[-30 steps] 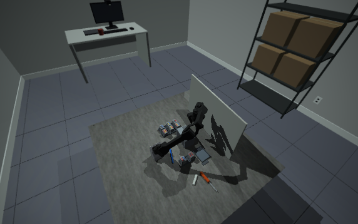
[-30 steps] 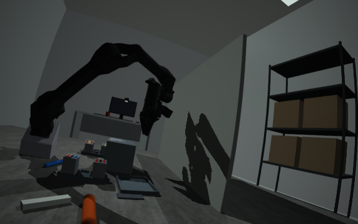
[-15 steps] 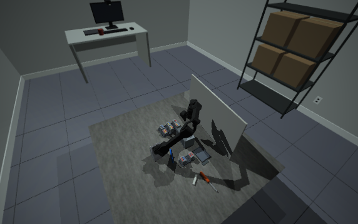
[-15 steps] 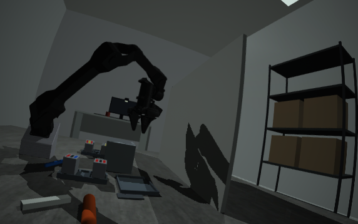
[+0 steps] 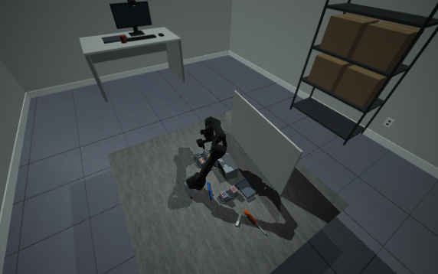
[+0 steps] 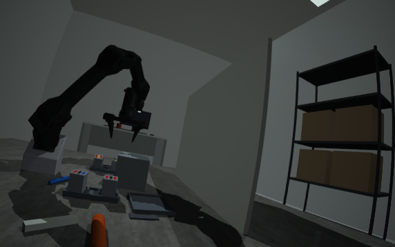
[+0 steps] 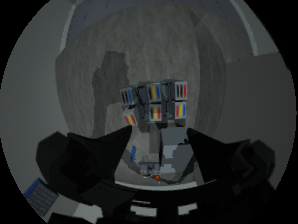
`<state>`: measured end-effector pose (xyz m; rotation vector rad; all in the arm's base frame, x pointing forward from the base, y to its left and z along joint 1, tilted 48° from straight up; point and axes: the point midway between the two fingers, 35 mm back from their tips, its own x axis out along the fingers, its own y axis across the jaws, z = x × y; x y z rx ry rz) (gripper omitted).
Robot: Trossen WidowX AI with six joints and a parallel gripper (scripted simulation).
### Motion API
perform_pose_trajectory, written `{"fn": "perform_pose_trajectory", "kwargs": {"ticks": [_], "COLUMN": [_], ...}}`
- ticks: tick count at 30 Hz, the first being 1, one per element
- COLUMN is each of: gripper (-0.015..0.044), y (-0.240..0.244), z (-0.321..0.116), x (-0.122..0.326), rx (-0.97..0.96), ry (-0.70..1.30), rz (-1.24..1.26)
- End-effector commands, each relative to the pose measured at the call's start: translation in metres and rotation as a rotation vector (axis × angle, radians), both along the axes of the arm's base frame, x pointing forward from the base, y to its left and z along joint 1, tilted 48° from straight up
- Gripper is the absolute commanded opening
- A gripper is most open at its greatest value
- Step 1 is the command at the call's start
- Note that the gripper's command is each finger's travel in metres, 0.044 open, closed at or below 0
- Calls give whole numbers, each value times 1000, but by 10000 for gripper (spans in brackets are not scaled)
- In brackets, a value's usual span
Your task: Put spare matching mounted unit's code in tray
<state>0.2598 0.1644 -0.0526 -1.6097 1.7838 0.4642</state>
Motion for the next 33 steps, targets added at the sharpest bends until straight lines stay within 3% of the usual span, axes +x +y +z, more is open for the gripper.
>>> {"fn": "perform_pose_trajectory", "kwargs": {"ticks": [1,4,10,33], "gripper": [440,440,300,300], "y": [2,2,-25,-47], "z": [-7,-7,-28,-43], "x": [-8,-8,-7,-4], "rx": [-1,-1,-2,-2], "ry": [69,69,68,68], "rz": [56,56,56,57]}}
